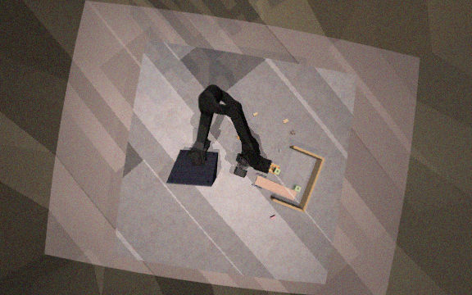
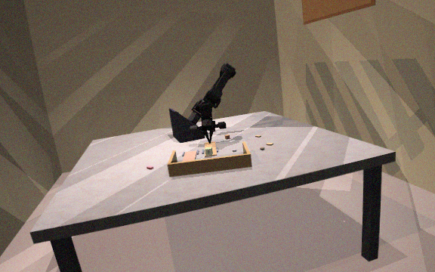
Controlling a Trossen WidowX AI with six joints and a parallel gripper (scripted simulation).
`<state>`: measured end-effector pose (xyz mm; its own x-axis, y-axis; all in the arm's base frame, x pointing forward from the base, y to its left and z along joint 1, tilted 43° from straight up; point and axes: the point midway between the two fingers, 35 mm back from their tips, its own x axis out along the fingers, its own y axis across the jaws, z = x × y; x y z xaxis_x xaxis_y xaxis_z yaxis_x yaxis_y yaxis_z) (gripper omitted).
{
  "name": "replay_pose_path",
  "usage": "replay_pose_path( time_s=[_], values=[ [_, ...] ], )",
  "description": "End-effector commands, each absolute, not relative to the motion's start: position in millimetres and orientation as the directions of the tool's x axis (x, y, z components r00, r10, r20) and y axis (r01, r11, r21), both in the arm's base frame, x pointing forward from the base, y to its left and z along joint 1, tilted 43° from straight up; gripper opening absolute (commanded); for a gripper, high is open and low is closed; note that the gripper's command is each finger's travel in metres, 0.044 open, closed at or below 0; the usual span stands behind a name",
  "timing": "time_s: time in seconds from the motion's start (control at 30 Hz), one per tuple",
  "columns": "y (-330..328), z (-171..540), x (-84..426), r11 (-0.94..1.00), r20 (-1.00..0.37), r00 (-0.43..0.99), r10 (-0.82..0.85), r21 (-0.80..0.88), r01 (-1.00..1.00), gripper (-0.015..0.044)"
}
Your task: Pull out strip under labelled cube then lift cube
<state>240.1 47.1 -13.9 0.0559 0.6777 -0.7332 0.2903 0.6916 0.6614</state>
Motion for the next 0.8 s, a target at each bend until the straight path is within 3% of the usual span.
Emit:
replay_pose_path(
  time_s=[0.0, 0.77],
  values=[
    [53, -15, 226, 0.686, -0.727, 0.032, 0.686, 0.660, 0.306, 0.0000],
    [56, -13, 214, 0.686, -0.727, 0.031, 0.686, 0.660, 0.307, 0.0000]
  ],
)
